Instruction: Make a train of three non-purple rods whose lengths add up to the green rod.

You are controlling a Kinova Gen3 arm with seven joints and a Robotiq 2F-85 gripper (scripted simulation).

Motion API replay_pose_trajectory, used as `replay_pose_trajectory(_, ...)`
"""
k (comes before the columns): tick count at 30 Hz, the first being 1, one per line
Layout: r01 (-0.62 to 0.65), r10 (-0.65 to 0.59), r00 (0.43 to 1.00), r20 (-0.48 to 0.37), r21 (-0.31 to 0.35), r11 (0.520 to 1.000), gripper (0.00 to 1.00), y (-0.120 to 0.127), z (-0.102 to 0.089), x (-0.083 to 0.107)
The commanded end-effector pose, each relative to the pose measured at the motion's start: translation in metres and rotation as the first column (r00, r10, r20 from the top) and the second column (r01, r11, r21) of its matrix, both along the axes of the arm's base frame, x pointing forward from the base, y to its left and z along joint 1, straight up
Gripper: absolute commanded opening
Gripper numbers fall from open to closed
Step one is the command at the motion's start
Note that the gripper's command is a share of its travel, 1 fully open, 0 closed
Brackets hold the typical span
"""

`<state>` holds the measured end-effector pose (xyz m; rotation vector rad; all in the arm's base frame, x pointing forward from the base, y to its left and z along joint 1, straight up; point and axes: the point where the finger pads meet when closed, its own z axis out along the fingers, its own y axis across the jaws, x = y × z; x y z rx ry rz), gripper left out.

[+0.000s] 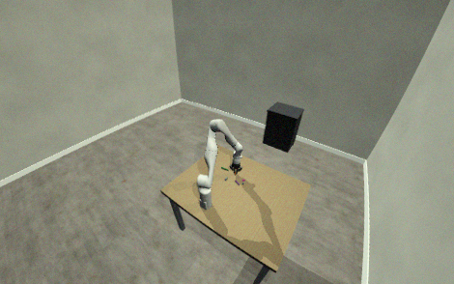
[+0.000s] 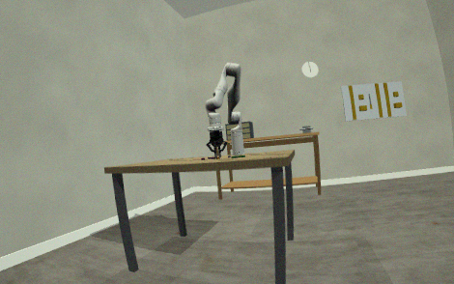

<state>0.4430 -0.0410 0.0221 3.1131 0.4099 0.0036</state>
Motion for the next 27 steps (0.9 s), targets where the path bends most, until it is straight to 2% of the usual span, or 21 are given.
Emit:
replay_pose_trajectory(1,0.0,0.0,1.0,0.004,0.0,1.0,0.05,0.0,0.006,0.001)
replay_pose_trajectory(4,0.0,0.0,1.0,0.004,0.0,1.0,0.05,0.0,0.019,0.001)
replay_pose_trajectory(9,0.0,0.0,1.0,0.004,0.0,1.0,0.05,0.0,0.054,0.001)
replay_pose_trajectory(11,0.0,0.0,1.0,0.004,0.0,1.0,0.05,0.0,0.054,0.001)
replay_pose_trajectory(17,0.0,0.0,1.0,0.004,0.0,1.0,0.05,0.0,0.091,0.001)
replay_pose_trajectory(21,0.0,0.0,1.0,0.004,0.0,1.0,0.05,0.0,0.099,0.001)
replay_pose_trajectory(27,0.0,0.0,1.0,0.004,0.0,1.0,0.05,0.0,0.1,0.001)
